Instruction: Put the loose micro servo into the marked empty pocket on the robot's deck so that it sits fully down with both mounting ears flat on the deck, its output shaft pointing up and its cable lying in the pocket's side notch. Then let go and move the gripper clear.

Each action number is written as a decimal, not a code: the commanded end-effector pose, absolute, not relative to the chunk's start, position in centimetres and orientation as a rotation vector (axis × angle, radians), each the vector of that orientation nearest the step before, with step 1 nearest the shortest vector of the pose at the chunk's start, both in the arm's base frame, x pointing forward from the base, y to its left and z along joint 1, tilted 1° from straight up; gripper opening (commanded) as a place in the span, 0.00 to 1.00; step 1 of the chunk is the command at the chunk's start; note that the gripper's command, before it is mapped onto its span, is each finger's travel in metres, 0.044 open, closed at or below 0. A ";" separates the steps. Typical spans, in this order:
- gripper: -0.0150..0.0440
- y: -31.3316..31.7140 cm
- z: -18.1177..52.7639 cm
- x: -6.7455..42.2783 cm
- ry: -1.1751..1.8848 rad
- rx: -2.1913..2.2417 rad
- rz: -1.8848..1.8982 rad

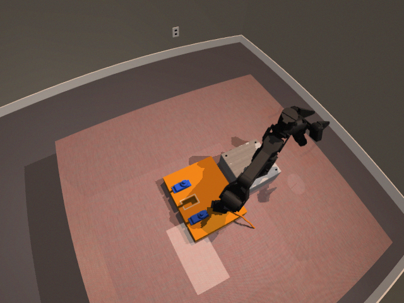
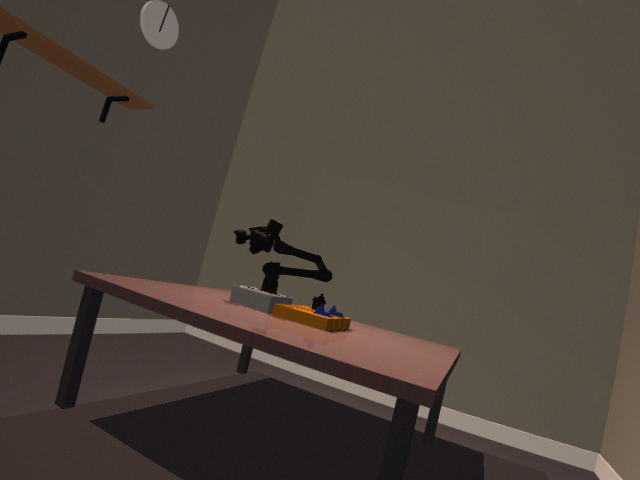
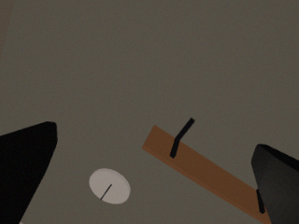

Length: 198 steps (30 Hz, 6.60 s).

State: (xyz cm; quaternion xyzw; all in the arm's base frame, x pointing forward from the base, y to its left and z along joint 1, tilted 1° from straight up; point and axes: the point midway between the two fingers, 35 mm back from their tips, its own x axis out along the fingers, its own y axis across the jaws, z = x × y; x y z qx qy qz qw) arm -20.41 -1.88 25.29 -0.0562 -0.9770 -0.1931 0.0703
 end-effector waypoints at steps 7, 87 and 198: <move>1.00 -5.3 24.9 -20.5 -2.882 0.068 -0.898; 1.00 -24.5 20.0 -4.1 -0.558 0.955 -1.921; 1.00 -4.6 12.4 24.1 1.181 -1.060 0.583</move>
